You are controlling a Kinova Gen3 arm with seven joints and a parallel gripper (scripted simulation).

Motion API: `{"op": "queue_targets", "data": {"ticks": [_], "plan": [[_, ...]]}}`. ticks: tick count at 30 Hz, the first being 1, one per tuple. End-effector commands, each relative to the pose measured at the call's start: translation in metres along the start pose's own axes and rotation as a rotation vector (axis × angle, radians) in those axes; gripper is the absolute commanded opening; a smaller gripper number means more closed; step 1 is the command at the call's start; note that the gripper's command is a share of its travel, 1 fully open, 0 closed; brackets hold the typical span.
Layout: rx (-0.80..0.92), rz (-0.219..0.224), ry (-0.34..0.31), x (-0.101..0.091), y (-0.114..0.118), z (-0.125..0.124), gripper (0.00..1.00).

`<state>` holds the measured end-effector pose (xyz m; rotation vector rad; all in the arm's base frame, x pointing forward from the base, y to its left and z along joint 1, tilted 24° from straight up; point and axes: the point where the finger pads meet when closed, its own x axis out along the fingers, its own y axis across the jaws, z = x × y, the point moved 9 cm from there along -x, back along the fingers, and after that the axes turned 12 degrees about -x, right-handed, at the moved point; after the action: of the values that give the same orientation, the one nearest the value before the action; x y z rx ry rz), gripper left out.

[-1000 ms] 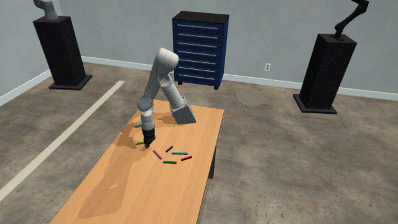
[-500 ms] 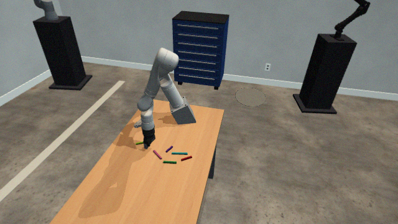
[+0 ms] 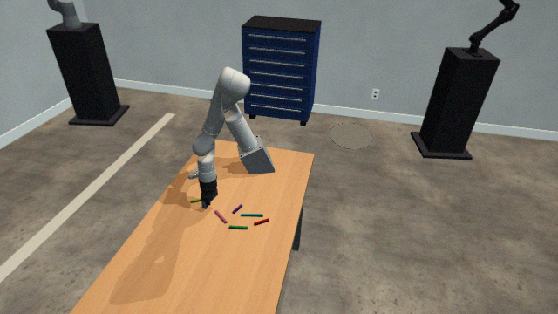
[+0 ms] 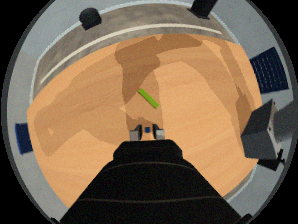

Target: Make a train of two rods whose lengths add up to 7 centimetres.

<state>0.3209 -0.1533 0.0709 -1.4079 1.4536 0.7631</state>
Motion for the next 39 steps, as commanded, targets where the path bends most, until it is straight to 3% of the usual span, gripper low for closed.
{"op": "queue_targets", "data": {"ticks": [1, 39], "plan": [[0.0, -0.001, -0.001, -0.001, 0.0, 0.0, 0.54], [0.0, -0.002, -0.001, -0.027, -0.001, 0.0, 0.54]]}}
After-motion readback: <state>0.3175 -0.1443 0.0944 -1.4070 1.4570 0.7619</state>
